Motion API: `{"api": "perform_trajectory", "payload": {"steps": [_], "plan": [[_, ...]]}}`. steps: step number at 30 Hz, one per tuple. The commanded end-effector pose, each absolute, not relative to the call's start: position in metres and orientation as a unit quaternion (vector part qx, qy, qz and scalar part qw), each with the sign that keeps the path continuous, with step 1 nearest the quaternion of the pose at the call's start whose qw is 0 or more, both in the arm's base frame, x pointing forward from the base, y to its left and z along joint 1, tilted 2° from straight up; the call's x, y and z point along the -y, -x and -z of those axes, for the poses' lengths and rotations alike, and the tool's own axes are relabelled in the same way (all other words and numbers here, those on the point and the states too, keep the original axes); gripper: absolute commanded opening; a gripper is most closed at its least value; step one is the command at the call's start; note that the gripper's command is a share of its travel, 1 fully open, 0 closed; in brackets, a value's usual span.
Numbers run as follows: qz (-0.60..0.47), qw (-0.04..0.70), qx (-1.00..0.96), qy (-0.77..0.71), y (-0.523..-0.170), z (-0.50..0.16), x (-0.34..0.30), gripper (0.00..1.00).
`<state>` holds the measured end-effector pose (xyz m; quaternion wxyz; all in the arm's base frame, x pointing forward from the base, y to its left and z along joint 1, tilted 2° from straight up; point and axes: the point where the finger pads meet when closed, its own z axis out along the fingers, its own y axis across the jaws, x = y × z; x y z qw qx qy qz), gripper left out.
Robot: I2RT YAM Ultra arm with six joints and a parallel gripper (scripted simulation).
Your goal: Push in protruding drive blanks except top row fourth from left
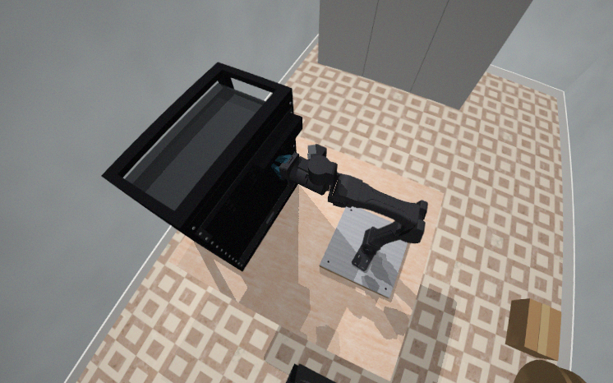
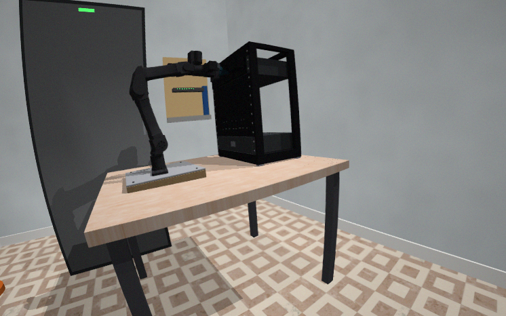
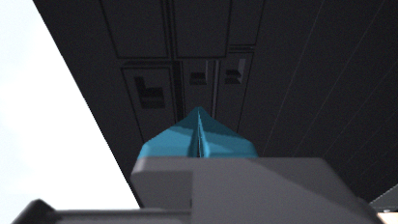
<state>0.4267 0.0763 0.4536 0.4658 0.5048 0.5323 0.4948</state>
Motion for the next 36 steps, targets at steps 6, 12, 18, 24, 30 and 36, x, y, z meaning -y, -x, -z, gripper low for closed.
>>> {"api": "perform_trajectory", "payload": {"steps": [6,12,18,24,30,36], "plan": [[-0.521,0.469,-0.527,-0.481,-0.4399,-0.4697,-0.0909,0.0],[-0.521,0.469,-0.527,-0.481,-0.4426,-0.4697,-0.0918,0.0],[-0.521,0.469,-0.527,-0.481,-0.4434,-0.4697,-0.092,0.0],[-0.521,0.469,-0.527,-0.481,-0.4434,-0.4697,-0.092,0.0],[-0.521,0.469,-0.527,-0.481,-0.4434,-0.4697,-0.092,0.0],[-0.521,0.469,-0.527,-0.481,-0.4434,-0.4697,-0.092,0.0]]}}
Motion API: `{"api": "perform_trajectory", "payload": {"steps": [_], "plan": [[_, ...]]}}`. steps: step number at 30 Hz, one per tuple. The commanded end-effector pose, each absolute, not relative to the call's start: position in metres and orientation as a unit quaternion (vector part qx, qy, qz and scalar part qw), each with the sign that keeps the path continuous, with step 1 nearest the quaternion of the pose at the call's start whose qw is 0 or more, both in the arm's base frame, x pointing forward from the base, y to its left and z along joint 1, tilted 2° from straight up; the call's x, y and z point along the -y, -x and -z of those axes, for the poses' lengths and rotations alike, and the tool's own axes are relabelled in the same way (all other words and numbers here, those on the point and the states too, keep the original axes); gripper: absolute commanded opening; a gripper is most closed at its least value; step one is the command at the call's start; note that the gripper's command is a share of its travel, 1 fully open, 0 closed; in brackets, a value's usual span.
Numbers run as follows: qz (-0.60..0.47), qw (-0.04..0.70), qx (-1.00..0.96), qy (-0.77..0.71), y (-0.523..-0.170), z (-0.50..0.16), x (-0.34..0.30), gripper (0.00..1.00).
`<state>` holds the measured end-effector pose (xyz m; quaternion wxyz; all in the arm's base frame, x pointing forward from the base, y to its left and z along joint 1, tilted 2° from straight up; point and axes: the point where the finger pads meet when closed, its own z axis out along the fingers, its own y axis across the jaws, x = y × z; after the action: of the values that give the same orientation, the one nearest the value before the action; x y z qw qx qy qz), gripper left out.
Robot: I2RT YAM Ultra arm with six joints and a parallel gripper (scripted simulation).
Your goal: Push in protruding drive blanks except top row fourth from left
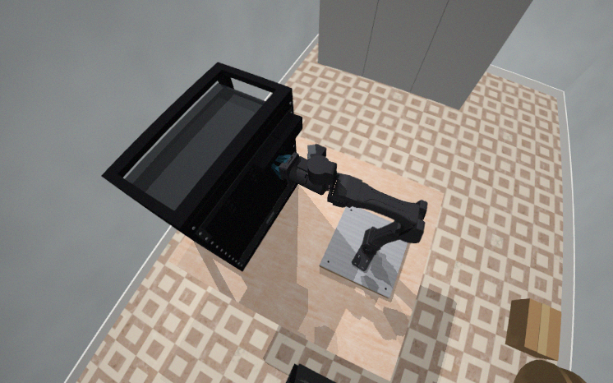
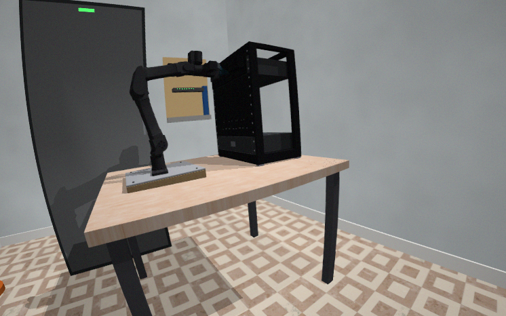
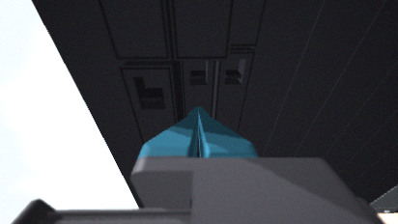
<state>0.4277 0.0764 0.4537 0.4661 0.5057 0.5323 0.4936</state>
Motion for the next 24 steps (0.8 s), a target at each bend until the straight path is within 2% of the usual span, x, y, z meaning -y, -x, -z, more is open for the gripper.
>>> {"api": "perform_trajectory", "payload": {"steps": [1,12,21,24], "plan": [[-0.521,0.469,-0.527,-0.481,-0.443,-0.47,-0.092,0.0],[-0.521,0.469,-0.527,-0.481,-0.435,-0.47,-0.091,0.0],[-0.509,0.466,-0.533,-0.491,-0.358,-0.46,-0.081,0.0],[-0.509,0.465,-0.532,-0.491,-0.344,-0.46,-0.08,0.0]]}}
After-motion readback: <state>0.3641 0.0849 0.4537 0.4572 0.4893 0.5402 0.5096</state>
